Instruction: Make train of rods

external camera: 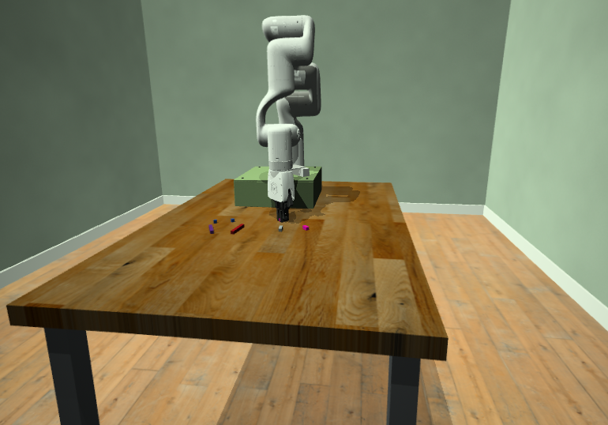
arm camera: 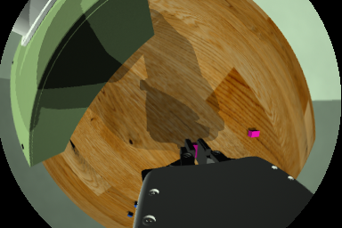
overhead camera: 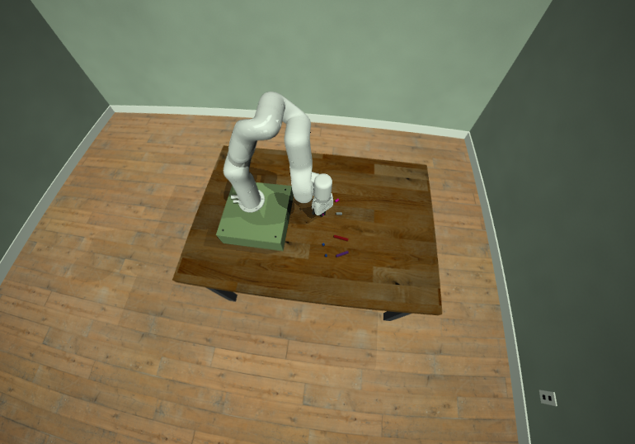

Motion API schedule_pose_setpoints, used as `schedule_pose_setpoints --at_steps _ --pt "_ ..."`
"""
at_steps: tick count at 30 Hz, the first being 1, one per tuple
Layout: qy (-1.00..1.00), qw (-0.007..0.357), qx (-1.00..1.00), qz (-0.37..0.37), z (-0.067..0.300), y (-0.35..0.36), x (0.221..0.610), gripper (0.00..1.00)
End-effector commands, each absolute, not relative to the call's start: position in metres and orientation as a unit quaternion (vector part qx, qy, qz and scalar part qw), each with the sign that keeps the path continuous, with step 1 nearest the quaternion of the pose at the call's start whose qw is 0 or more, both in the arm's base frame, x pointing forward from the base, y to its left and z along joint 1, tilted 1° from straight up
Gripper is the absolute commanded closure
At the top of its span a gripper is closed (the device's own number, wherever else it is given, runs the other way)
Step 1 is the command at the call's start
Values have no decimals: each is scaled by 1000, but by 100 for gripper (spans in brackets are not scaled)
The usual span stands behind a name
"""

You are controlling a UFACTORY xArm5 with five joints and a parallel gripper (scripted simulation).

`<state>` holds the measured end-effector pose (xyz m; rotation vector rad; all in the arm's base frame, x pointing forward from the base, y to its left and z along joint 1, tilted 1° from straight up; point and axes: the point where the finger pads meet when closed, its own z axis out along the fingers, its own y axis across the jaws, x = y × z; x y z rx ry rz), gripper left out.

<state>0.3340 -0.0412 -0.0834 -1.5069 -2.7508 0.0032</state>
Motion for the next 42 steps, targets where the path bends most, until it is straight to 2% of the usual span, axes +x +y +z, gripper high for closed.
schedule_pose_setpoints --at_steps 1,4,5,7,8,12,13,15,16,18,19,34,42 --pt "-877 1 -480 1 -83 -41 335 96" --pt "-877 1 -480 1 -83 -41 335 96" --pt "-877 1 -480 1 -83 -41 335 92" --pt "-877 1 -480 1 -83 -41 335 92" --pt "-877 1 -480 1 -83 -41 335 88" --pt "-877 1 -480 1 -83 -41 335 88" --pt "-877 1 -480 1 -83 -41 335 84" --pt "-877 1 -480 1 -83 -41 335 84" --pt "-877 1 -480 1 -83 -41 335 80" --pt "-877 1 -480 1 -83 -41 335 80" --pt "-877 1 -480 1 -83 -41 335 76" --pt "-877 1 -480 1 -80 -41 335 76" --pt "-877 1 -480 1 -50 -41 335 76"
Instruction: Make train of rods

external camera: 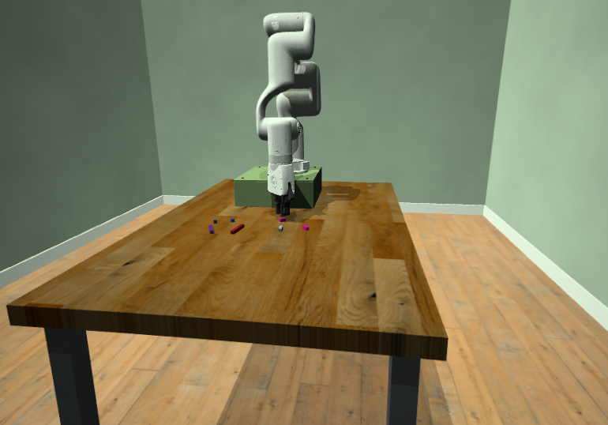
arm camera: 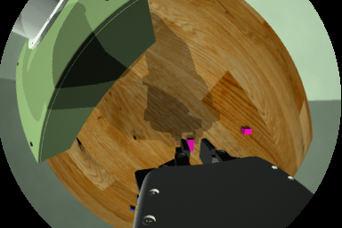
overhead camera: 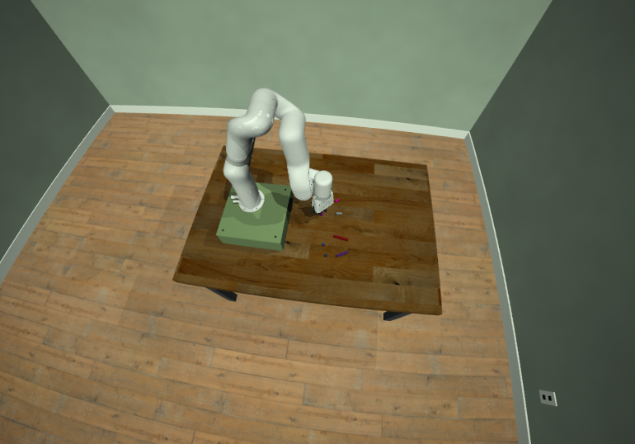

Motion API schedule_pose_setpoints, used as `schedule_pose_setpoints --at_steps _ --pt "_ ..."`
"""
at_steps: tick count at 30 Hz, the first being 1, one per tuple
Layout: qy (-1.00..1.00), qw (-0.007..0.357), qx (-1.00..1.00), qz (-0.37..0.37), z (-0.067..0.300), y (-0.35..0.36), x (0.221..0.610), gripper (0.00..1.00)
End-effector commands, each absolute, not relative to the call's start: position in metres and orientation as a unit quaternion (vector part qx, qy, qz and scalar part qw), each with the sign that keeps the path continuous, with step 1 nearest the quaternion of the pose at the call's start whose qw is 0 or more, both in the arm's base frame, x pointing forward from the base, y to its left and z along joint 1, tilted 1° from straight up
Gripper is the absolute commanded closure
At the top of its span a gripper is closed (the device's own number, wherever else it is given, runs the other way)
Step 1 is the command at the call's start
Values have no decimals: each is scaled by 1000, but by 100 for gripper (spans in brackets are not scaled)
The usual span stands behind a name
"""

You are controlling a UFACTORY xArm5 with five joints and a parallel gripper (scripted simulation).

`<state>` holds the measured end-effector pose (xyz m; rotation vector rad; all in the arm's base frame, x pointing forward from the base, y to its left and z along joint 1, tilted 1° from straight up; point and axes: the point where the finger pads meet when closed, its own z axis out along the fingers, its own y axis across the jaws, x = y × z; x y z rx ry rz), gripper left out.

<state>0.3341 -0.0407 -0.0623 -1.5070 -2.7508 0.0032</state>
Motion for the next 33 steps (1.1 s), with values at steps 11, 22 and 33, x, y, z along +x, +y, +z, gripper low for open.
schedule_pose_setpoints --at_steps 11,22,33 --pt "-877 1 -480 1 -5 -40 336 76" --pt "-877 1 -480 1 6 -40 336 0" --pt "-877 1 -480 1 6 -40 336 0"
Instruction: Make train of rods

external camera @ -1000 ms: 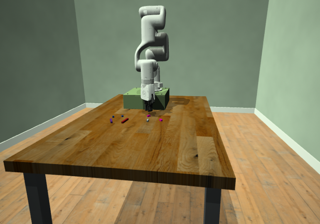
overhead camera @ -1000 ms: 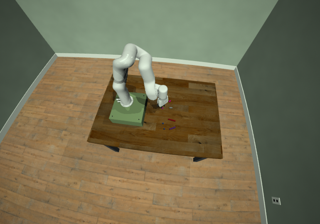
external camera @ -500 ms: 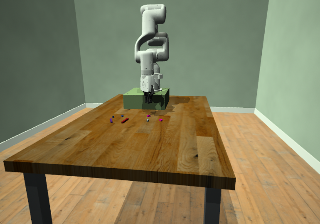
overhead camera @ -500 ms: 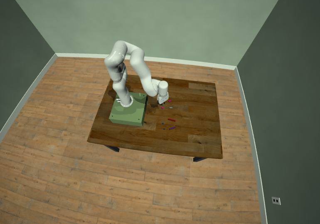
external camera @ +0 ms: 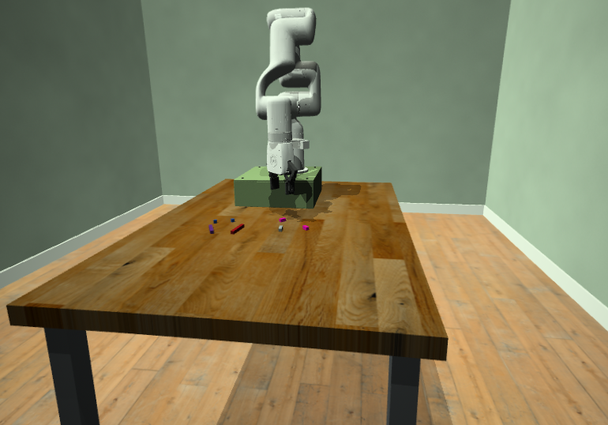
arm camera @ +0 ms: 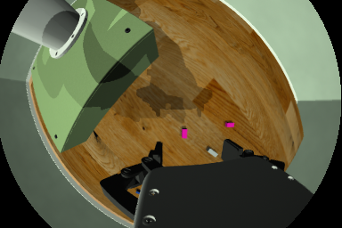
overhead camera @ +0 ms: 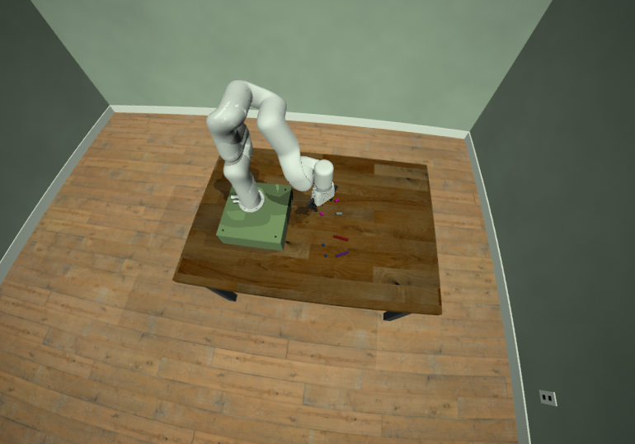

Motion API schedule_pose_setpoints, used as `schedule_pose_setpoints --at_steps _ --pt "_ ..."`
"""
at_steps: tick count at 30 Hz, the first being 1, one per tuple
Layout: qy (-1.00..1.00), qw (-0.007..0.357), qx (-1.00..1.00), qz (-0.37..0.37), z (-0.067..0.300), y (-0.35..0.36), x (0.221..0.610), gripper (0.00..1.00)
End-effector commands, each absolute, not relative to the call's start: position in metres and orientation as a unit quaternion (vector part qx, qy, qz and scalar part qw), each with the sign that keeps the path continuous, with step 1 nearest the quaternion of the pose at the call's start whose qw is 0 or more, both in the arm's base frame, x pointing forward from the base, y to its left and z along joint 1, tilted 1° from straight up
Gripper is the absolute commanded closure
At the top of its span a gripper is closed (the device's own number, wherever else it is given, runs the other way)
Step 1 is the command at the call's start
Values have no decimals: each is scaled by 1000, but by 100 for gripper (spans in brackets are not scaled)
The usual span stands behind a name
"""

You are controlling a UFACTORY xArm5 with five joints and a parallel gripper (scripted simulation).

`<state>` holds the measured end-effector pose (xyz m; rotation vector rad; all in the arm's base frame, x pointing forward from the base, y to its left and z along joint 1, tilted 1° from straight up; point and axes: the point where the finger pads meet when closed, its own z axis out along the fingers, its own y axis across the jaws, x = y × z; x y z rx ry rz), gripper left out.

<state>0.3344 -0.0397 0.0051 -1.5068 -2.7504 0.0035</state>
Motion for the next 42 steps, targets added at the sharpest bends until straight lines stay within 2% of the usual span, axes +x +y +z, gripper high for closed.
schedule_pose_setpoints --at_steps 1,13,28,42 --pt "-877 1 -480 1 6 -40 336 0" --pt "-890 1 -457 1 5 -38 339 0" --pt "-986 2 -165 0 -2 -11 379 0" --pt "-993 3 117 0 -13 19 411 0"
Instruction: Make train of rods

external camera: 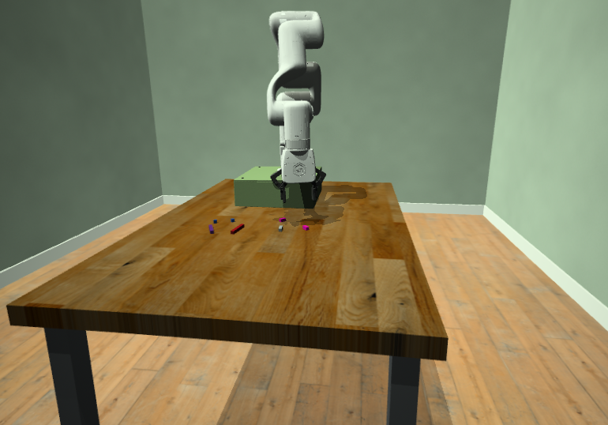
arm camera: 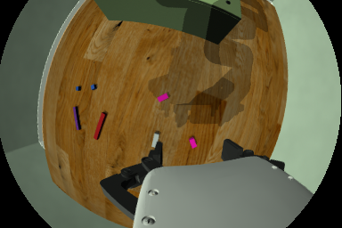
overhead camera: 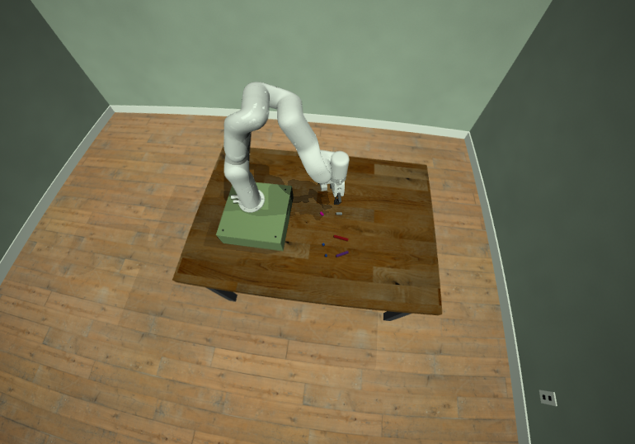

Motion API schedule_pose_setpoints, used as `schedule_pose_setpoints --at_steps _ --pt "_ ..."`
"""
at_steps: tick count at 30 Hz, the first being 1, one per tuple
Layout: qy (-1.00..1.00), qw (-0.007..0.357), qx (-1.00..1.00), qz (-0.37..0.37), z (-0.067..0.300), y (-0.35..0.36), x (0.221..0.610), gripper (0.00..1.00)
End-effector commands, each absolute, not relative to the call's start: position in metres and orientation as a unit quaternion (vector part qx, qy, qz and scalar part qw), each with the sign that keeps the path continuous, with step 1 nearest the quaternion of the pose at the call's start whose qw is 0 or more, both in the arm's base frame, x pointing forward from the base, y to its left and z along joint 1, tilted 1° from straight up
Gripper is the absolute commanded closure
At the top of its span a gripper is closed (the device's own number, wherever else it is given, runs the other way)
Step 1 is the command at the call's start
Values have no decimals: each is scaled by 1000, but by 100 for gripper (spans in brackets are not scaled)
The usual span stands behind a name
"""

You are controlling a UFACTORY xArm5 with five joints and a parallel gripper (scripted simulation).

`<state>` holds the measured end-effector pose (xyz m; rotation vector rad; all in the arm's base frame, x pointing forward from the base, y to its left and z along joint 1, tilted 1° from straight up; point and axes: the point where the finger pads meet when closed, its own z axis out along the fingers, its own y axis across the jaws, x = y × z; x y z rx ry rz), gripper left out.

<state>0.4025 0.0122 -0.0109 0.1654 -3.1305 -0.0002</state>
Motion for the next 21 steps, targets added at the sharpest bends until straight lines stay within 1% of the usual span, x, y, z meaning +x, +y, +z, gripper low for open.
schedule_pose_setpoints --at_steps 1,6,11,12,21 --pt "-991 3 136 0 -14 22 413 0" --pt "-972 3 234 -1 -18 34 424 0" --pt "-967 3 254 -1 -19 36 426 0" --pt "-967 3 254 -1 -19 36 426 76" --pt "-967 3 254 -1 -19 36 426 76"
